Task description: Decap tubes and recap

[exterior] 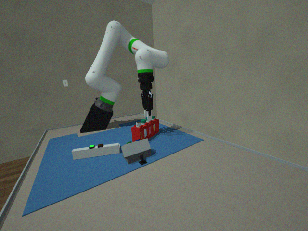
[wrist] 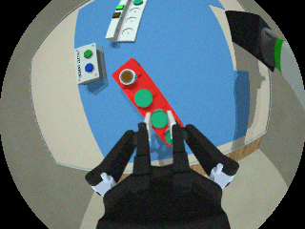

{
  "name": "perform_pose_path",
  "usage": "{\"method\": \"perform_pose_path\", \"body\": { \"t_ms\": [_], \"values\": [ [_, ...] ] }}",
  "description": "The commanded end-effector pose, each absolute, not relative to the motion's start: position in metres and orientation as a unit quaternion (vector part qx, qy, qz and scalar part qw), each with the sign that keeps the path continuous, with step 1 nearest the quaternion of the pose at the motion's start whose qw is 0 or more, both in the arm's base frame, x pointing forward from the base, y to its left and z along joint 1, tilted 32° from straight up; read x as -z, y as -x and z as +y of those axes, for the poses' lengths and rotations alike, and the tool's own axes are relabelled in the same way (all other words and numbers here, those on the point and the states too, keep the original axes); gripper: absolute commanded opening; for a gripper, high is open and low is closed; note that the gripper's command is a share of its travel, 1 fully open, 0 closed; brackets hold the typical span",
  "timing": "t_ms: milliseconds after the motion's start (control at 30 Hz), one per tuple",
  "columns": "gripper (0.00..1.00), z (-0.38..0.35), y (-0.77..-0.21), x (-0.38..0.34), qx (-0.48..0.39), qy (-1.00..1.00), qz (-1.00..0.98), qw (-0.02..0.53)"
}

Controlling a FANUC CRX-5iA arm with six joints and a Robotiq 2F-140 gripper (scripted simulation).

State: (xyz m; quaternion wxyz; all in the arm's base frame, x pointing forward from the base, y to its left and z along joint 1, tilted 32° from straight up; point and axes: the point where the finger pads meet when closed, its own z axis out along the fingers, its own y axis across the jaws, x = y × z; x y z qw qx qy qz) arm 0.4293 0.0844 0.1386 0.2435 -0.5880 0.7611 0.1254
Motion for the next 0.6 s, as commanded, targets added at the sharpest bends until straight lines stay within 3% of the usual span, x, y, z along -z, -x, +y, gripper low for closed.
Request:
{"method": "perform_pose_path", "body": {
  "t_ms": [0, 300, 567],
  "values": [
    [0.35, 0.0844, -0.4293, -0.1387, -0.125, 0.588, 0.762, 0.242],
    [0.35, 0.0844, -0.4293, -0.1387, -0.125, 0.588, 0.762, 0.242],
    [0.35, 0.0842, -0.4293, -0.1390, -0.072, 0.733, 0.624, 0.263]
  ]
}}
